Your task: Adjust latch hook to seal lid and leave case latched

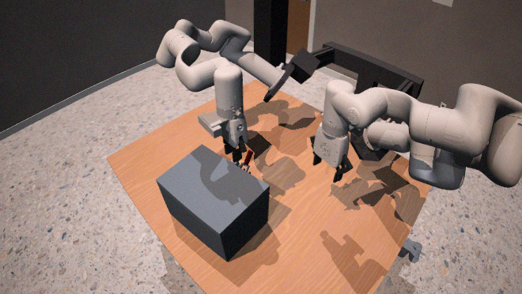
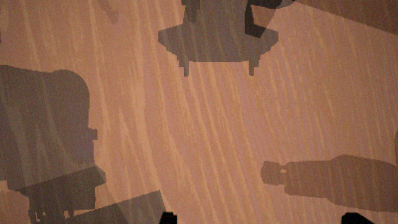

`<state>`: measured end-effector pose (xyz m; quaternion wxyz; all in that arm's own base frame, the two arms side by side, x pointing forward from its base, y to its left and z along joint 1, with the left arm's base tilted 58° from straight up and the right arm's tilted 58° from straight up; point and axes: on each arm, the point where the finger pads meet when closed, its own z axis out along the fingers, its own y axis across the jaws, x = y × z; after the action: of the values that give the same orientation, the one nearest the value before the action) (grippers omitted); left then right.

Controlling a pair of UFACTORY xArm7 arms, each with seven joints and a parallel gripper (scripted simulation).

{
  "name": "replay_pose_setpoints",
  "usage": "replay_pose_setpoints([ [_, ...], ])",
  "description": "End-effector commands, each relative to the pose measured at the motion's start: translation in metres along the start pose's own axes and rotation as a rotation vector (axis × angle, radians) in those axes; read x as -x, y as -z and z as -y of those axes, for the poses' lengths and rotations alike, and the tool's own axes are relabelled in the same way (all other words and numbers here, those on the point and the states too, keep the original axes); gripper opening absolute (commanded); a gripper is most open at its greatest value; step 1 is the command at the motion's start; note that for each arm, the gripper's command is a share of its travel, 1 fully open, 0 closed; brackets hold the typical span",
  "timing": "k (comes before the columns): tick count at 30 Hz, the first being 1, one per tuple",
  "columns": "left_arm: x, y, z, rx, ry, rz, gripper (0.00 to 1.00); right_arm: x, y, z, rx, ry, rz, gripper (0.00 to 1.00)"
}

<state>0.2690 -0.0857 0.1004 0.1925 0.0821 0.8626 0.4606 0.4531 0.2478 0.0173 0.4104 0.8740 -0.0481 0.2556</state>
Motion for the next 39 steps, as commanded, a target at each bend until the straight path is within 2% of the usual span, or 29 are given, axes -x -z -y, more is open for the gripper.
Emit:
replay_pose_setpoints([
  [1, 0.0008, 0.0013, 0.0007, -0.003, 0.0, 0.003, 1.0, 0.0, 0.0027, 0.001, -0.007, -0.253, -0.006, 0.41],
  [6, 0.0008, 0.0013, 0.0007, -0.003, 0.0, 0.003, 1.0, 0.0001, 0.0025, 0.0007, -0.007, -0.489, -0.002, 0.41],
  [8, 0.0008, 0.0013, 0.0007, -0.003, 0.0, 0.003, 1.0, 0.0001, 0.0025, 0.0007, -0.007, -0.489, -0.002, 0.41],
  [9, 0.0008, 0.0013, 0.0007, -0.003, 0.0, 0.003, 1.0, 0.0001, 0.0025, 0.0007, -0.007, -0.623, -0.002, 0.41],
  [23, 0.0008, 0.0013, 0.0007, -0.003, 0.0, 0.003, 1.0, 0.0004, 0.0019, -0.0004, 0.001, -1.226, 0.018, 0.41],
  [25, 0.0008, 0.0013, 0.0007, -0.003, 0.0, 0.003, 1.0, 0.0004, 0.0019, -0.0004, 0.001, -1.226, 0.018, 0.41],
  [26, 0.0008, 0.0013, 0.0007, -0.003, 0.0, 0.003, 1.0, 0.0004, 0.0018, -0.0005, 0.003, -1.359, 0.02, 0.41],
  [39, 0.0008, 0.0013, 0.0007, -0.003, 0.0, 0.003, 1.0, 0.0007, 0.0014, -0.0012, 0.018, -1.917, 0.032, 0.41],
])
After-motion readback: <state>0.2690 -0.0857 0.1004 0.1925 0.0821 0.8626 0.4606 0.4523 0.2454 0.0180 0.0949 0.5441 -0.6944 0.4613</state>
